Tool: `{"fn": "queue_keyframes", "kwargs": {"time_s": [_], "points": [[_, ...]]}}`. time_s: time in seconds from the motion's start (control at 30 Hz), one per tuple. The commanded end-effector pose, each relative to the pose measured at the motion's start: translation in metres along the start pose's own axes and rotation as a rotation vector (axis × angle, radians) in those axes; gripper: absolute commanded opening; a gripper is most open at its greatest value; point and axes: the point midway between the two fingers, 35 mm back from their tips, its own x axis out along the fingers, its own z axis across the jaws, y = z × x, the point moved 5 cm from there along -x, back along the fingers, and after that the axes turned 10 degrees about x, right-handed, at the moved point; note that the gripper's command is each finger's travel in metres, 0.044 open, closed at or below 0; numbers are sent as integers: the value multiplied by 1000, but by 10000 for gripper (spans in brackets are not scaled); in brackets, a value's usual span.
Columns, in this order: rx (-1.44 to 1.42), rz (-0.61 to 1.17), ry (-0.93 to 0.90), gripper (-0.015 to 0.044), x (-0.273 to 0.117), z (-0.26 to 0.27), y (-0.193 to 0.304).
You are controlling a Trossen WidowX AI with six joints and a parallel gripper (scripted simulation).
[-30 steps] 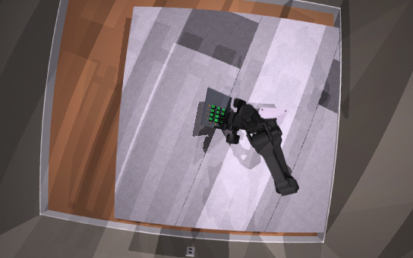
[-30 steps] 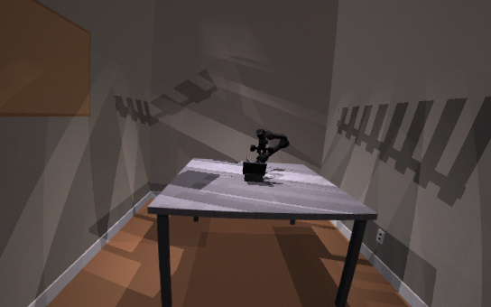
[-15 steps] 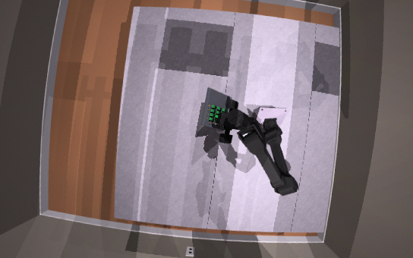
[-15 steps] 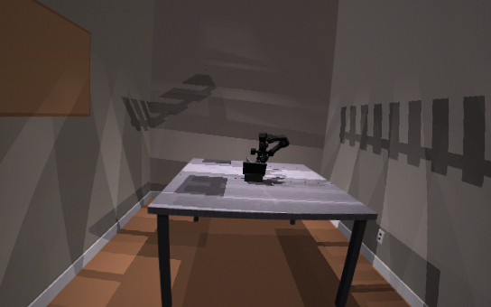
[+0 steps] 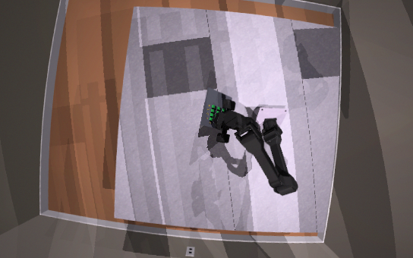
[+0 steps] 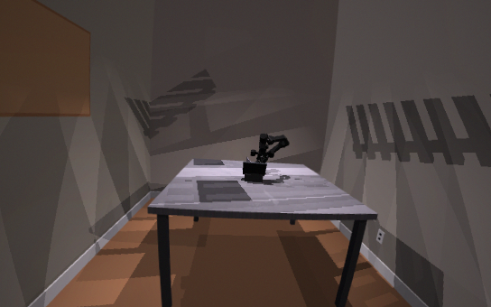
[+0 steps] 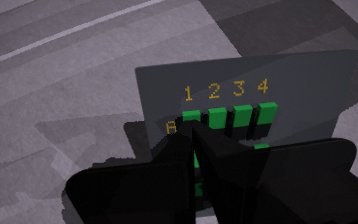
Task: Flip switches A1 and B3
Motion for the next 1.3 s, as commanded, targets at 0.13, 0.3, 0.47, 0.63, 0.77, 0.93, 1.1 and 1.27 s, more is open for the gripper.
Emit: {"fn": "queue_keyframes", "kwargs": {"time_s": [0.13, 0.3, 0.47, 0.63, 0.77, 0.93, 1.1, 1.27], "points": [[14, 10, 4, 0, 12, -3, 3], [14, 10, 4, 0, 12, -3, 3], [14, 10, 4, 0, 12, -3, 3], [14, 10, 4, 0, 12, -3, 3], [14, 10, 4, 0, 12, -3, 3], [14, 10, 4, 0, 12, -3, 3], [14, 10, 4, 0, 12, -3, 3], [14, 10, 4, 0, 13, -3, 3]]}}
